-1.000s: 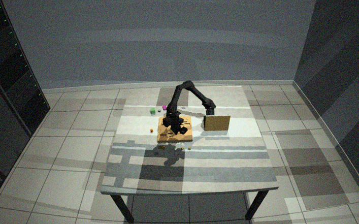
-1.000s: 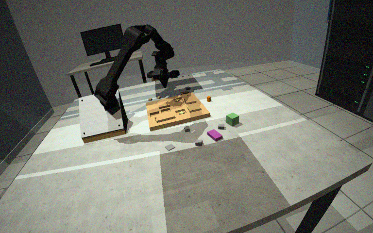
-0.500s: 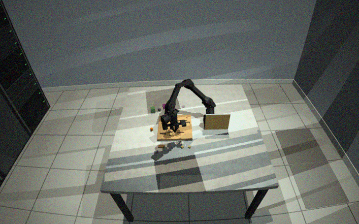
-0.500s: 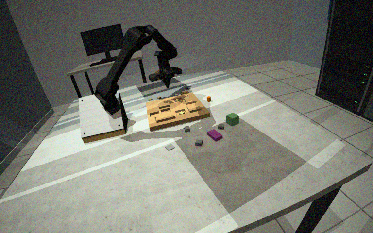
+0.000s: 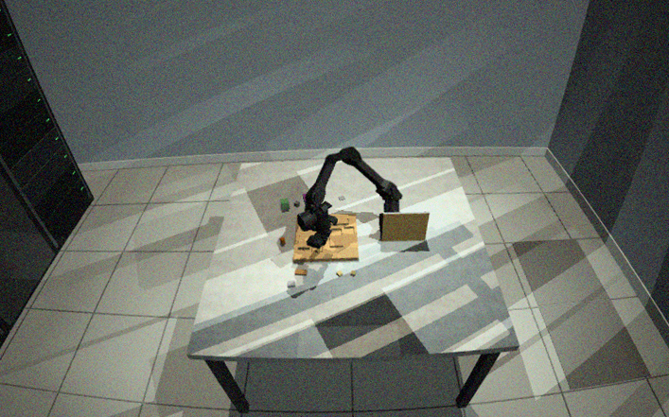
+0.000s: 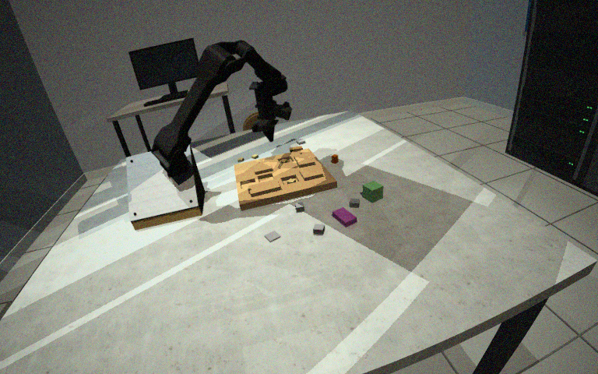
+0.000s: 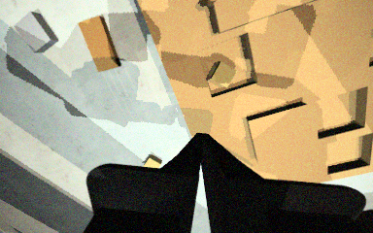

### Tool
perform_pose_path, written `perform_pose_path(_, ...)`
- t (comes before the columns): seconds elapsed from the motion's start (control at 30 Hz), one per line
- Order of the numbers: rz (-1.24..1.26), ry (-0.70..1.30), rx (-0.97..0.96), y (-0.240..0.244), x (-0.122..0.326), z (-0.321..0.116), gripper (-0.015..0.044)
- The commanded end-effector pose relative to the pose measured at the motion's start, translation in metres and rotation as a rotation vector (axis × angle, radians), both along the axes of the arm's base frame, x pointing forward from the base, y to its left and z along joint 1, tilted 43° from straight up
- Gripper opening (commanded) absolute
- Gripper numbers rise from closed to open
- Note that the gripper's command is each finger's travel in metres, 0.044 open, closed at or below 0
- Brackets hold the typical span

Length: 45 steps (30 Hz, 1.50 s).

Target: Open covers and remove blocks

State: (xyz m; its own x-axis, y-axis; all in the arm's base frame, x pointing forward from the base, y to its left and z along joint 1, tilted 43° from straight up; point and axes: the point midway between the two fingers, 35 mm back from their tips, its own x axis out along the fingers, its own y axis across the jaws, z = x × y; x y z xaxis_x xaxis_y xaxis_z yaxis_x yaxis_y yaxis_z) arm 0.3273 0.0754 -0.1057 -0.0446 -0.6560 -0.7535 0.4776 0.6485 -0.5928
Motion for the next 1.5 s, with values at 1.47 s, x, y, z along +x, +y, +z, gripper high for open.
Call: perform_pose_path(1.47,0.882,0.792,0.033,-0.059,0.025,-0.008,0.0000)
